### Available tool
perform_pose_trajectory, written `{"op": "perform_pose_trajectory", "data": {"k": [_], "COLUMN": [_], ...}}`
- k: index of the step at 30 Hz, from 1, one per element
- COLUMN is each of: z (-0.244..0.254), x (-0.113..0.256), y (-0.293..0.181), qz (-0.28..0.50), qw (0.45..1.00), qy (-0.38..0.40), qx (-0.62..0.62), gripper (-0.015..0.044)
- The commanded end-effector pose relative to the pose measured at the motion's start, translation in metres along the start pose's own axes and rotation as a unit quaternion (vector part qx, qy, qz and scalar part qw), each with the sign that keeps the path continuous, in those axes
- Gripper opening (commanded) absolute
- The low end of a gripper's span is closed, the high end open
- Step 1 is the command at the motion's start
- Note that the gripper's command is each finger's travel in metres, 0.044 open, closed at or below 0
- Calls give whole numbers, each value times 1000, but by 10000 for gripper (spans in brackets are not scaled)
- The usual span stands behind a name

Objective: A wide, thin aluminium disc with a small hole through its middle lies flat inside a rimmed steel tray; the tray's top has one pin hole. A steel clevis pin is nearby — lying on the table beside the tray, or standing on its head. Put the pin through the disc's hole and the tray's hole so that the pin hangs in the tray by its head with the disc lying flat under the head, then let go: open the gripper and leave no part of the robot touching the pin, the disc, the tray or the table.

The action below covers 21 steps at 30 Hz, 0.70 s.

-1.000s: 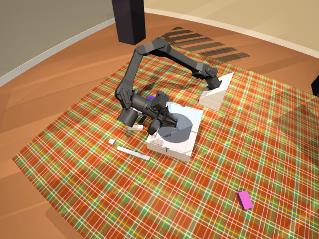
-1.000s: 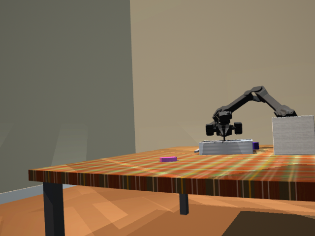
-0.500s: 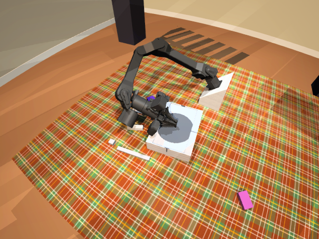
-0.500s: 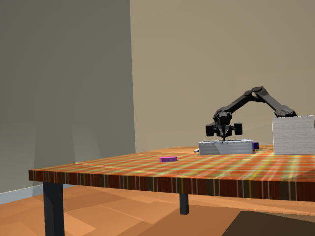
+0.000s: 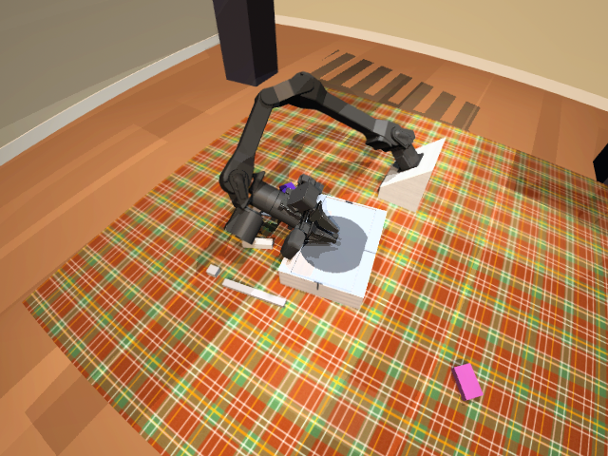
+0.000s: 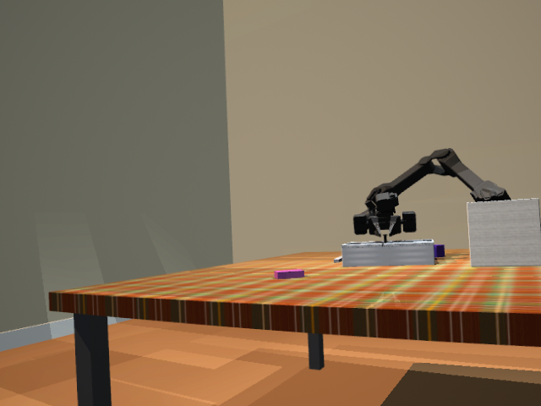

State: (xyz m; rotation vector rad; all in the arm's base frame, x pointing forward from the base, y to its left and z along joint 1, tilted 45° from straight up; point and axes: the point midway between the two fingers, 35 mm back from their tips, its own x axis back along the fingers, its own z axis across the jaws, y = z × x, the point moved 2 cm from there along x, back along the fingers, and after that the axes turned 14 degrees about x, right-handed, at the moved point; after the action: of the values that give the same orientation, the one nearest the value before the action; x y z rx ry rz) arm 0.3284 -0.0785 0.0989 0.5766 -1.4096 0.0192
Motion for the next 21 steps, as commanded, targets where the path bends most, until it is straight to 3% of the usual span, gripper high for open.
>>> {"op": "perform_pose_trajectory", "data": {"k": [1, 21], "z": [0, -4], "x": [0, 8], "y": [0, 16], "qz": [0, -1], "qw": [1000, 1000], "qy": [0, 1], "qx": [0, 3], "gripper": [160, 160]}}
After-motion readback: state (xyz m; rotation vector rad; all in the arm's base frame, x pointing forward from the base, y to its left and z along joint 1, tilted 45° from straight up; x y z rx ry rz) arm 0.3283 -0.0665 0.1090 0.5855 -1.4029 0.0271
